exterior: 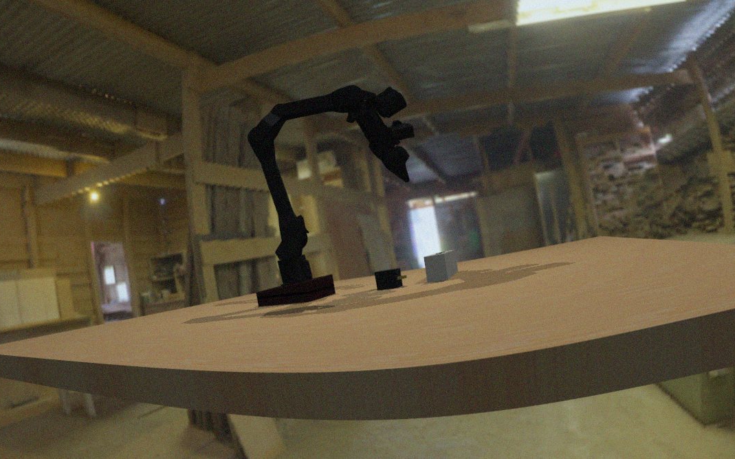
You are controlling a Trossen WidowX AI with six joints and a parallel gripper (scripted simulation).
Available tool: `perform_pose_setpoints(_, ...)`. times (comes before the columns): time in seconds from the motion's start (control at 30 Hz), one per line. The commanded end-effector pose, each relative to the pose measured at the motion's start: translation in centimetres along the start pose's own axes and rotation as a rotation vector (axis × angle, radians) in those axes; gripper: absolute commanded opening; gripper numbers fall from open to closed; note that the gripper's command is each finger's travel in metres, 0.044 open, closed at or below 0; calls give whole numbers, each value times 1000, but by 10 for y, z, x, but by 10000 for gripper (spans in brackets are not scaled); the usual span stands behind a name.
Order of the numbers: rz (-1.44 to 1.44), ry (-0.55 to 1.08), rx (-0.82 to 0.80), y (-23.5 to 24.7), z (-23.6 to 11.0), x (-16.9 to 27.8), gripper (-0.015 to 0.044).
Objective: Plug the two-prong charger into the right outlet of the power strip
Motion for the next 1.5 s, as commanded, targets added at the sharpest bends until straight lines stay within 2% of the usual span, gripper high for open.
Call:
perform_pose_setpoints(0.0,74,38,91,-31,15,4,440)
perform_pose_setpoints(0.43,278,153,335,-113,39,32,440)
perform_pose_setpoints(1.0,502,345,580,-185,56,96,440)
perform_pose_setpoints(1.47,521,365,600,-193,62,107,440)
Point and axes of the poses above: the point midway between the two fingers, 35 mm back from their tips, its own z axis out along the fingers, its own y axis across the jaws, x = y × z, the point moved 7 cm from there along -z, back along the fingers, and after that the axes turned 2 degrees about -z, right-handed, at the moved point
